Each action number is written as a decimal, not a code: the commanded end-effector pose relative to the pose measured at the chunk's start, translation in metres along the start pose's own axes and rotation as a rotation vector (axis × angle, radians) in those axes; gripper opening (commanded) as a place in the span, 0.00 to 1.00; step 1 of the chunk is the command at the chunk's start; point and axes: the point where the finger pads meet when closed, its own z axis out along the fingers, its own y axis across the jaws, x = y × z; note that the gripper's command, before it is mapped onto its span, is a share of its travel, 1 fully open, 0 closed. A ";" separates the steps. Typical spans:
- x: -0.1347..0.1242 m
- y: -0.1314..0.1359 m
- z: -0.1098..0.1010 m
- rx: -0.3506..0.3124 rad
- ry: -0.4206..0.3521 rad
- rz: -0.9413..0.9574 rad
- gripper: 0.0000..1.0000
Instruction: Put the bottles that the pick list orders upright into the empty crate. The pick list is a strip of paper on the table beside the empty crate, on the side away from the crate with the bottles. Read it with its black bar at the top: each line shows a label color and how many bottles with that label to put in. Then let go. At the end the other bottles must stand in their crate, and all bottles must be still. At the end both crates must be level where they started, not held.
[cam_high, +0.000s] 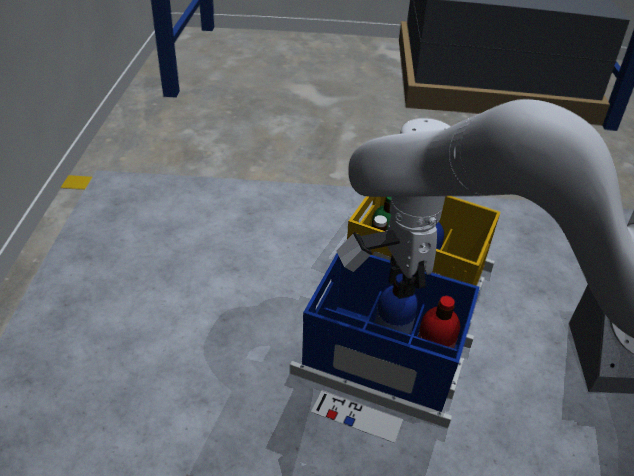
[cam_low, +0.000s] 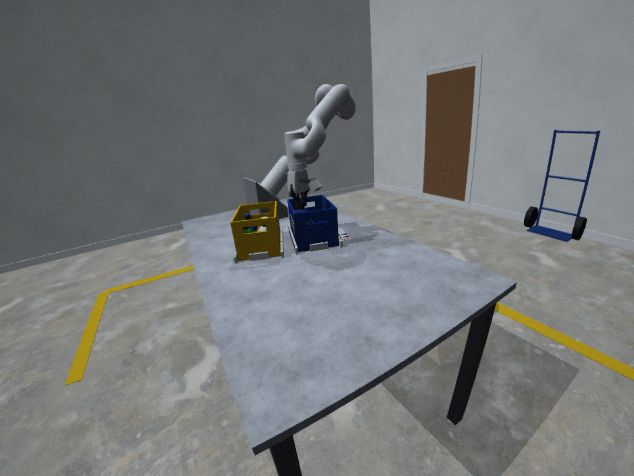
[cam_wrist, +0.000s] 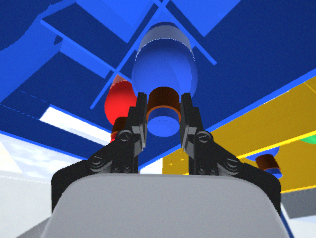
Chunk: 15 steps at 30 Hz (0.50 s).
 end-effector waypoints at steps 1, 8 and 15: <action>0.001 0.000 0.001 -0.001 0.001 -0.001 0.00; 0.001 0.000 0.004 -0.001 0.001 -0.001 0.00; 0.001 0.000 0.007 -0.001 0.001 -0.001 0.00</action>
